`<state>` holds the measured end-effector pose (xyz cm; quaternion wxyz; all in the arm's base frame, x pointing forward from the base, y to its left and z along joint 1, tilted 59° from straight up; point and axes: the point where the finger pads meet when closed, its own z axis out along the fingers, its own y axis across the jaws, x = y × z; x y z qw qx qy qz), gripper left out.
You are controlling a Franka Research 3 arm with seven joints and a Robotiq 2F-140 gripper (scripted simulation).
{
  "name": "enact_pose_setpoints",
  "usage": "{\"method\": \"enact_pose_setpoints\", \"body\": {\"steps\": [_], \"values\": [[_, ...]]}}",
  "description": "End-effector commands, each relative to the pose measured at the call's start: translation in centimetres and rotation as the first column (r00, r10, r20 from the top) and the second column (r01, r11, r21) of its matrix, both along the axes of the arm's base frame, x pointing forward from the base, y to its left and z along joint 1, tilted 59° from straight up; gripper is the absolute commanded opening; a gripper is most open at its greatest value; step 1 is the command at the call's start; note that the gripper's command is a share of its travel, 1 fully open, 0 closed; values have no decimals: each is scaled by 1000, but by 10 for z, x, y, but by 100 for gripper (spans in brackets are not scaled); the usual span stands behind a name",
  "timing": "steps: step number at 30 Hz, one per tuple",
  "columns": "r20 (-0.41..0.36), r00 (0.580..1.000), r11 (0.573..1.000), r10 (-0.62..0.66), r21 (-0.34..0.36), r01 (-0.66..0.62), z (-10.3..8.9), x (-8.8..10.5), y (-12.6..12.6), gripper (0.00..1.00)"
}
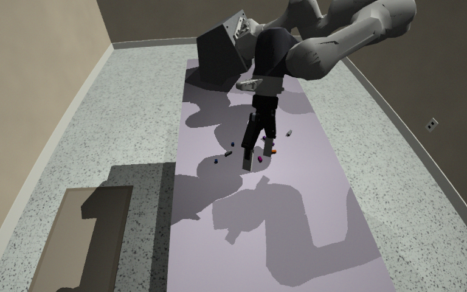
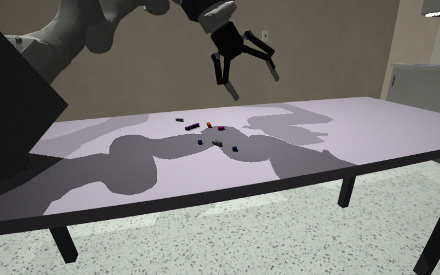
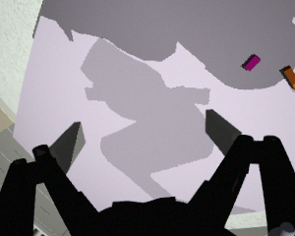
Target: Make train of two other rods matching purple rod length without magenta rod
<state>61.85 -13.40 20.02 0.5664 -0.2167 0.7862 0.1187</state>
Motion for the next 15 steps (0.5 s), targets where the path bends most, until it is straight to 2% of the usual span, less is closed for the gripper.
{"method": "enact_pose_setpoints", "body": {"steps": [1,7,8,10,11,15], "values": [[-90,996,990,-16,139,28,-4,0,3,100],[-124,992,983,-15,180,37,-8,-1,4,100],[-152,988,976,-14,214,46,-12,-1,5,100],[-152,988,976,-14,214,46,-12,-1,5,100],[-178,984,968,-12,243,56,-15,-2,5,100],[-203,979,960,-10,271,66,-18,-2,6,100]]}}
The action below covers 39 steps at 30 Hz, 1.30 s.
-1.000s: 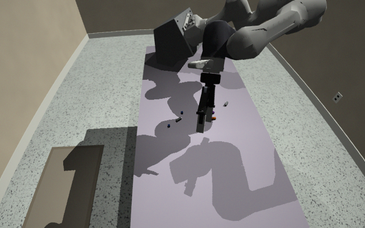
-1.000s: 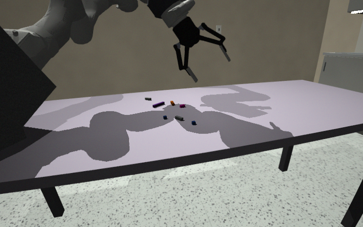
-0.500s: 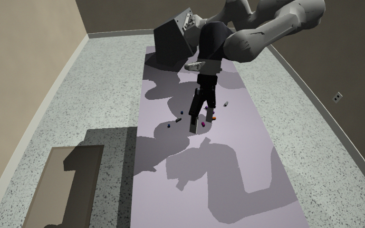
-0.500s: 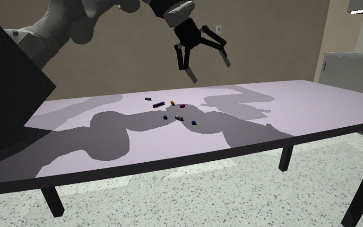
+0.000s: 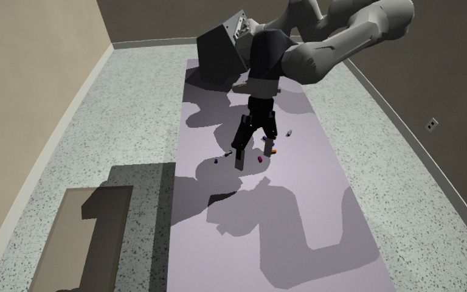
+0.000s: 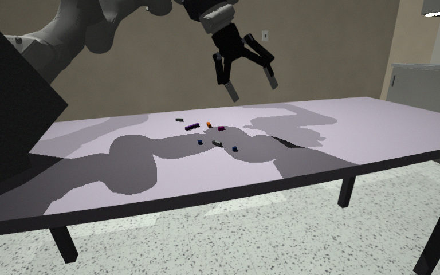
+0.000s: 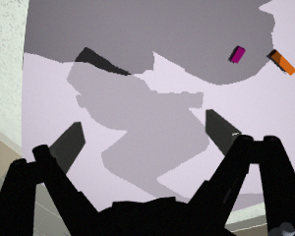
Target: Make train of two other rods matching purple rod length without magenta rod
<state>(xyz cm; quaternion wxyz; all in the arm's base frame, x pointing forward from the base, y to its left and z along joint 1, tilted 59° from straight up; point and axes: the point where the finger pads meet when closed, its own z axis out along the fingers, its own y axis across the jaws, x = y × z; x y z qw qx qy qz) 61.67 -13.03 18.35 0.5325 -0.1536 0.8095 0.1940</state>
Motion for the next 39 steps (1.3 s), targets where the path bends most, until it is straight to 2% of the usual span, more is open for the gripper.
{"method": "enact_pose_setpoints", "body": {"steps": [1,2,7,12,13,19,20,26,30,31,37,39], "values": [[-77,997,994,-19,109,27,-1,-1,2,100],[-106,994,989,-20,141,35,-5,-1,3,100],[-156,988,980,-20,194,51,-11,-2,4,100],[-163,986,978,-20,201,53,-12,-3,5,100],[-208,978,967,-18,245,70,-17,-4,6,100],[-252,968,954,-15,285,89,-22,-5,7,100],[-279,960,946,-13,308,102,-26,-6,7,100],[-341,940,924,-5,359,135,-33,-9,9,100],[-341,940,924,-5,359,135,-33,-9,9,100],[-385,923,906,2,391,161,-39,-11,10,100],[-427,904,888,11,420,188,-44,-13,10,100],[-463,886,871,19,443,213,-49,-15,11,100]]}}
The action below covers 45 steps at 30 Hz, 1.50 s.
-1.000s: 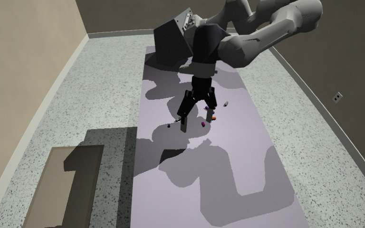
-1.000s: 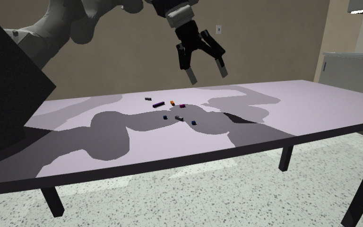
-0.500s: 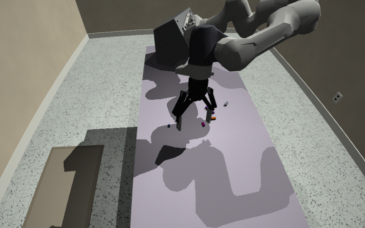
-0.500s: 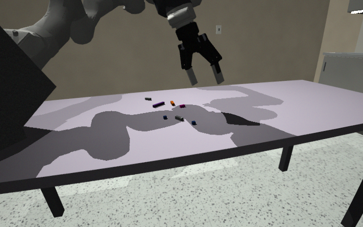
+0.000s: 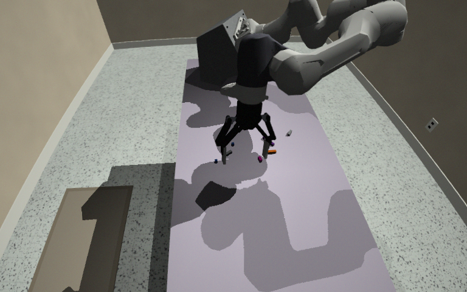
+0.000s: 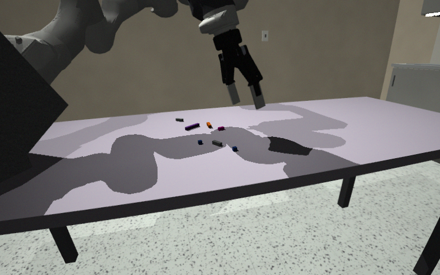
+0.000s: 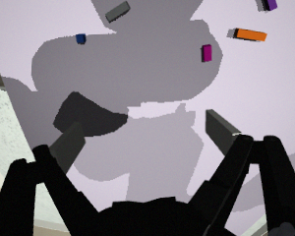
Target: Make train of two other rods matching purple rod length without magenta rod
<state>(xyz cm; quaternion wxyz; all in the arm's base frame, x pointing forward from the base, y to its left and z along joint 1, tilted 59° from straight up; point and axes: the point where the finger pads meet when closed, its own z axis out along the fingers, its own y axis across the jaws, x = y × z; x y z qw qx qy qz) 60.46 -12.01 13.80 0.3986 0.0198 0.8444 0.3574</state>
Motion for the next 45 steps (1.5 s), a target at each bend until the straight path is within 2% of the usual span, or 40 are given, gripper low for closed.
{"method": "enact_pose_setpoints", "body": {"steps": [1,5,8,9,13,15,16,20,24,25,35,39,41,42,45], "values": [[-117,992,993,-34,111,47,-5,-3,1,100],[-160,986,988,-38,142,61,-9,-5,2,100],[-160,986,988,-38,142,61,-9,-5,2,100],[-206,978,981,-41,175,78,-14,-7,3,100],[-252,967,974,-43,205,97,-19,-10,3,100],[-252,967,974,-43,205,97,-19,-10,3,100],[-287,957,967,-44,227,112,-23,-12,4,100],[-335,941,958,-43,254,135,-28,-14,4,100],[-340,940,957,-43,257,137,-29,-15,5,100],[-387,921,946,-42,282,161,-34,-18,5,100],[-490,871,919,-34,328,221,-46,-25,6,100],[-548,836,901,-28,348,258,-52,-29,7,100],[-548,836,901,-28,348,258,-52,-29,7,100],[-579,815,891,-23,357,280,-56,-31,7,100],[-602,799,884,-20,363,296,-59,-33,8,100]]}}
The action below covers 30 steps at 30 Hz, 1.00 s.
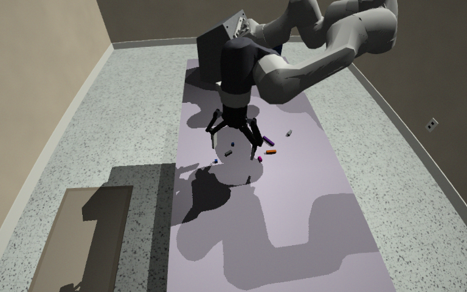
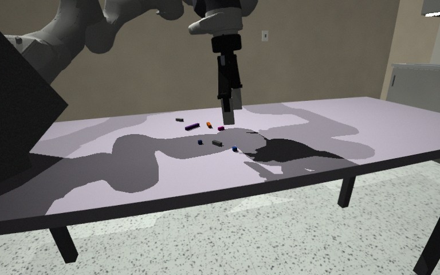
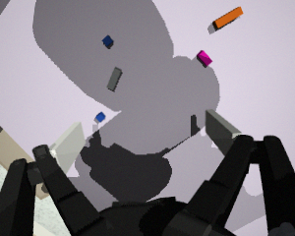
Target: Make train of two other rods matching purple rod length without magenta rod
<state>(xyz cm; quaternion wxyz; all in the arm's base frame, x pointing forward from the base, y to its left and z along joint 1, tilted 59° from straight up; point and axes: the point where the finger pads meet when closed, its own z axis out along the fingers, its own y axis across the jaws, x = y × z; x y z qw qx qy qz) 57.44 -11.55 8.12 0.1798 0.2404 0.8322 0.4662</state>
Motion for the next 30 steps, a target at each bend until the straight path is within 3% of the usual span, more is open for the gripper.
{"method": "enact_pose_setpoints", "body": {"steps": [1,9,13,16,30], "values": [[-110,993,996,-39,73,47,-2,-3,3,100],[-237,970,987,-59,130,92,-15,-12,4,100],[-237,970,987,-59,130,92,-15,-12,4,100],[-284,957,983,-65,148,111,-19,-15,4,100],[-287,956,982,-66,149,112,-19,-15,4,100]]}}
